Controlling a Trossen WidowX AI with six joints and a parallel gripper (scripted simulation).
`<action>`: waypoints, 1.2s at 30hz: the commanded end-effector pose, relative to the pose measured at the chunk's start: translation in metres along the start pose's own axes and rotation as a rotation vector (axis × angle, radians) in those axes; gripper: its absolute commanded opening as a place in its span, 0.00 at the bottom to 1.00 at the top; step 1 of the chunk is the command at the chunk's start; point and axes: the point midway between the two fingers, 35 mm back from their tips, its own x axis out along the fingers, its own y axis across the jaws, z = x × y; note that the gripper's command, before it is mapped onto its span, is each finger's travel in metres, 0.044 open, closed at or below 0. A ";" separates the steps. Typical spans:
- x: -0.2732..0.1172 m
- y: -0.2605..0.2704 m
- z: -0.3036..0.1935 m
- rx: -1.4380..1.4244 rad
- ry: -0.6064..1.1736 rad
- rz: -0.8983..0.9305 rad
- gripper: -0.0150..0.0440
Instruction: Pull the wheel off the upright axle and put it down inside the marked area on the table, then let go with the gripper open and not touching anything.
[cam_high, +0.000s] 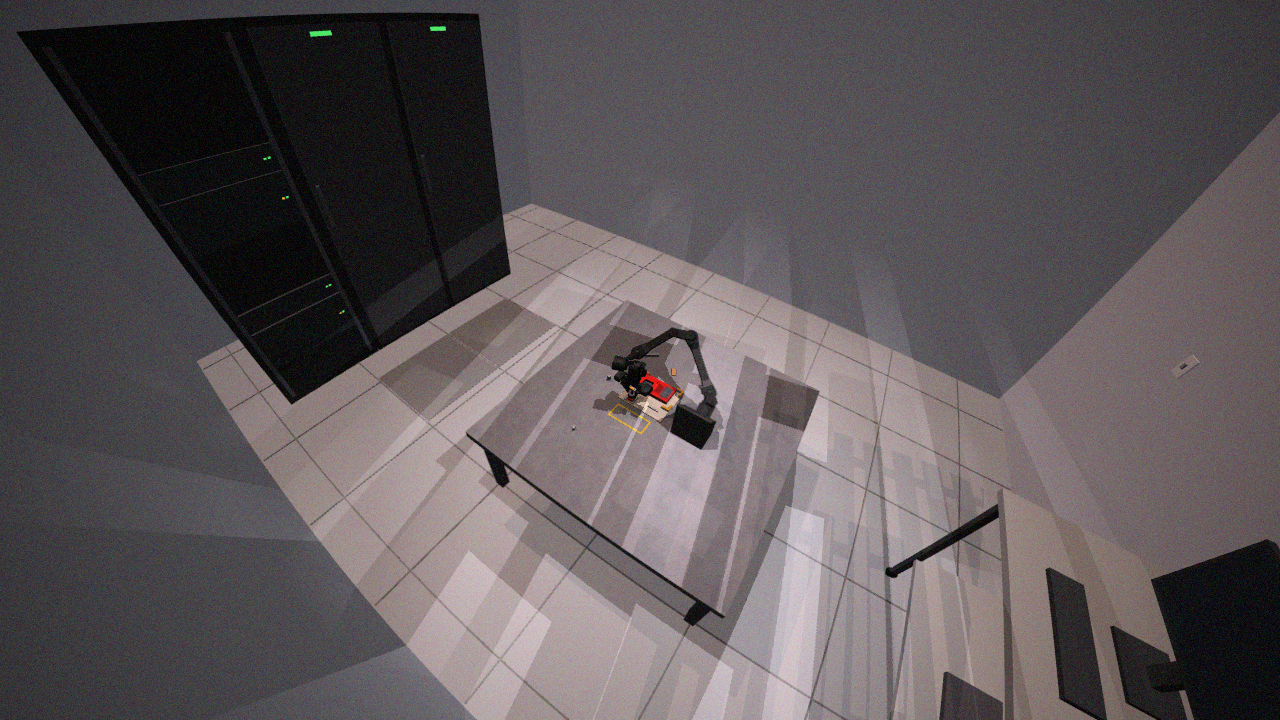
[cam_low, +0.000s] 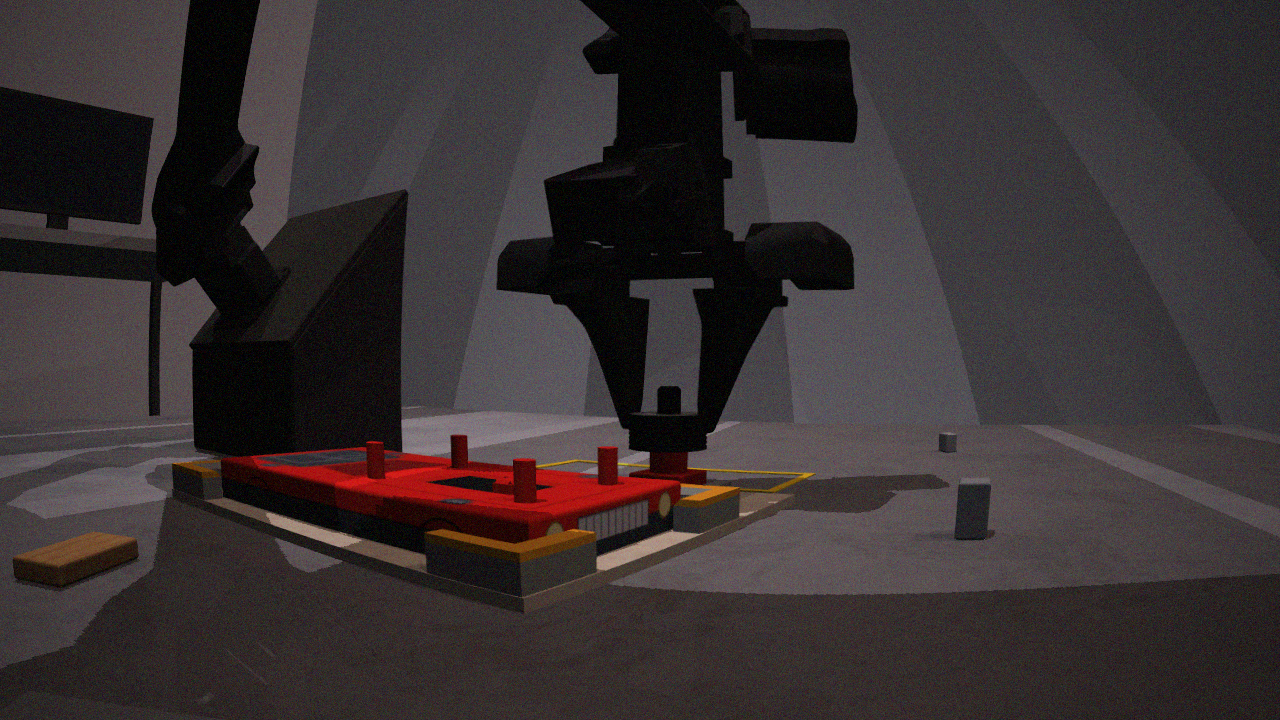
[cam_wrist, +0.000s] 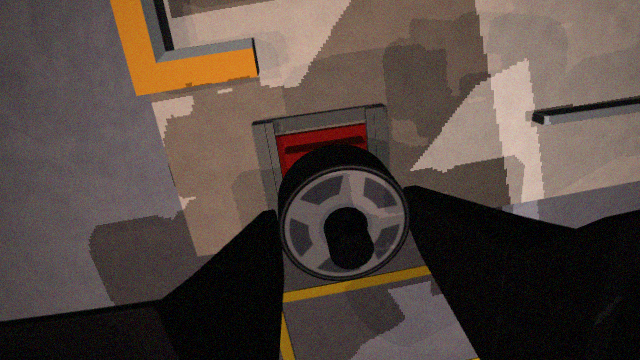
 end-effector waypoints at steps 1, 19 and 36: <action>-0.001 0.000 0.000 0.001 0.000 0.000 0.54; -0.006 0.000 0.000 0.001 0.000 0.001 0.25; -0.011 0.000 -0.001 0.000 -0.001 0.003 0.25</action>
